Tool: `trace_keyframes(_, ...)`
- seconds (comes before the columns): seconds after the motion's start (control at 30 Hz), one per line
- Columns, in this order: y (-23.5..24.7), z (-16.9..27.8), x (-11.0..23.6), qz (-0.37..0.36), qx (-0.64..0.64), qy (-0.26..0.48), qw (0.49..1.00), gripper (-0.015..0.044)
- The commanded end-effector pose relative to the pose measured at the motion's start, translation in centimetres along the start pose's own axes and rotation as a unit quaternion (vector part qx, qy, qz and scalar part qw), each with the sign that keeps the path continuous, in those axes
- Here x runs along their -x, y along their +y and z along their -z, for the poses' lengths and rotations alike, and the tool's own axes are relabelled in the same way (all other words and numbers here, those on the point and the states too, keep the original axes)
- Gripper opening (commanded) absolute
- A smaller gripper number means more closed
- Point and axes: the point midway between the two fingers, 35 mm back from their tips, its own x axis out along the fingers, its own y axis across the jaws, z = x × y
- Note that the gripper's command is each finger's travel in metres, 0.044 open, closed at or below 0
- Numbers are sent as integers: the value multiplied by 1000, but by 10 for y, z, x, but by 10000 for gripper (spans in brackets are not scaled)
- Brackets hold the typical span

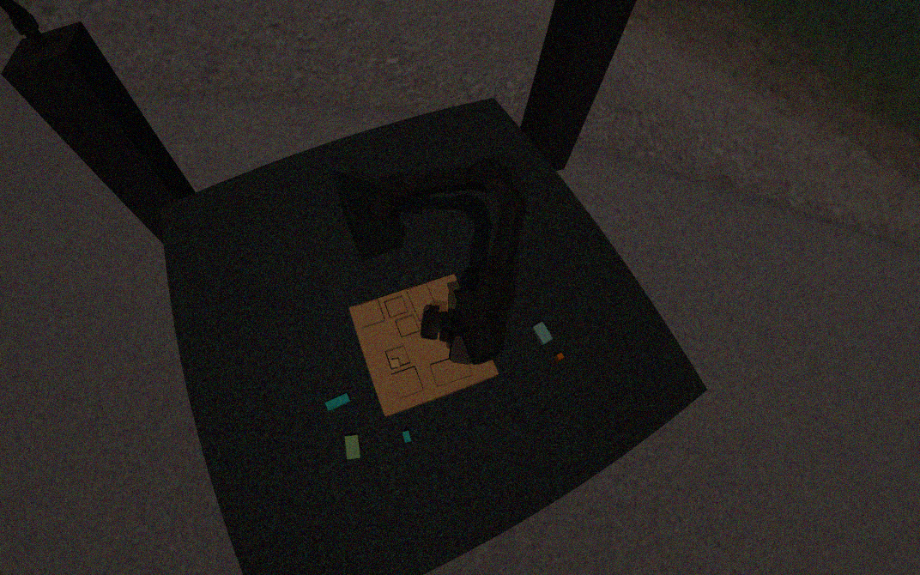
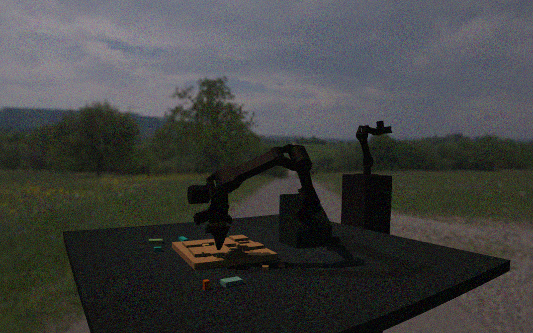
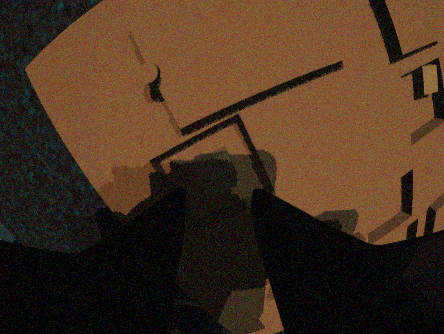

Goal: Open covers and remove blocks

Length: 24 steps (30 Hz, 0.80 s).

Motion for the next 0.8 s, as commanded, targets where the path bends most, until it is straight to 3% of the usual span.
trace_keyframes(0.0,0,0,-3,-1,-82,1,997,144)
trace_keyframes(0.23,0,0,-10,-1,-292,1,957,144)
trace_keyframes(0.5,0,0,-18,-1,-510,1,860,144)
trace_keyframes(0.77,0,0,-21,-1,-527,2,850,144)
